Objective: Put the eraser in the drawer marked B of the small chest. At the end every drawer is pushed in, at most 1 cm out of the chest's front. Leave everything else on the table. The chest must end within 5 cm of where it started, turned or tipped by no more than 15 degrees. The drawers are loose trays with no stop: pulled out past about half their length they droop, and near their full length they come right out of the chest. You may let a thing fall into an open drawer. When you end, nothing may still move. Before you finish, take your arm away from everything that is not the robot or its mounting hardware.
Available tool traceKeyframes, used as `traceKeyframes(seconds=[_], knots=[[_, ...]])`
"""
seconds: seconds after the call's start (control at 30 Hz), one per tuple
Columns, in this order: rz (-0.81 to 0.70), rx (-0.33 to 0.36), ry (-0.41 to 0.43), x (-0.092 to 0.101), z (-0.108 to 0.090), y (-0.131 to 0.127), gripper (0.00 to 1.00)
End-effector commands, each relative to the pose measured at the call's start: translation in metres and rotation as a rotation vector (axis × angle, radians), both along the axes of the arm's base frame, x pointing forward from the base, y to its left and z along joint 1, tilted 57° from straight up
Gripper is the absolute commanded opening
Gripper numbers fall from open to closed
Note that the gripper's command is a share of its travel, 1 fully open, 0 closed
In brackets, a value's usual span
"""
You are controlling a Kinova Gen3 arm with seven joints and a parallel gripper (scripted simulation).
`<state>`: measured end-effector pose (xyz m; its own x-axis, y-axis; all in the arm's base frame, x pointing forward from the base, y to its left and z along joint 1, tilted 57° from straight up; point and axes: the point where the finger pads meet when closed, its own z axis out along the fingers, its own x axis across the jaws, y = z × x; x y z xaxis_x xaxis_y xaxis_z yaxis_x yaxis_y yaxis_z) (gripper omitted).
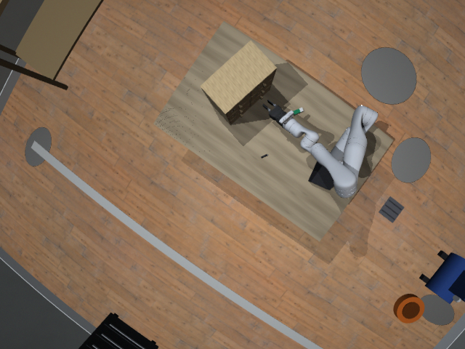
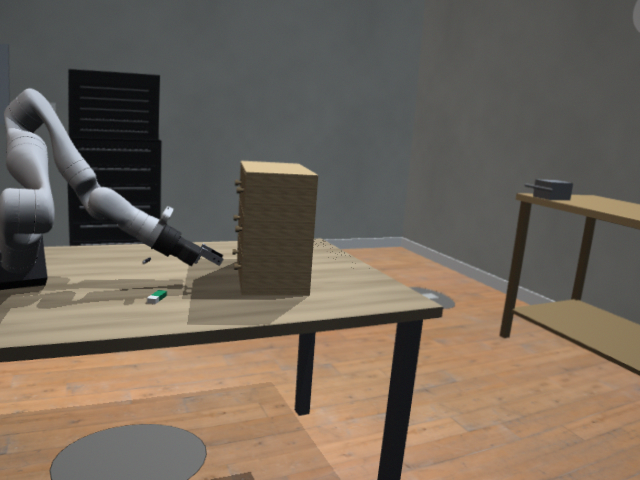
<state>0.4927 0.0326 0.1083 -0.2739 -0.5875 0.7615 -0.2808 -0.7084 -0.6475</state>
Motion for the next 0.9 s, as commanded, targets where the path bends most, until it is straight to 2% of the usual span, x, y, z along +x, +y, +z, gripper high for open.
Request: traceKeyframes(seconds=[0.0,0.23,0.87], knots=[[-0.010,0.005,-0.003,0.0106,-0.0006,-0.0122,0.67],[-0.023,0.004,-0.003,0.0125,-0.0008,-0.0194,0.67],[-0.018,0.004,-0.003,0.0123,-0.0008,-0.0169,0.67]])
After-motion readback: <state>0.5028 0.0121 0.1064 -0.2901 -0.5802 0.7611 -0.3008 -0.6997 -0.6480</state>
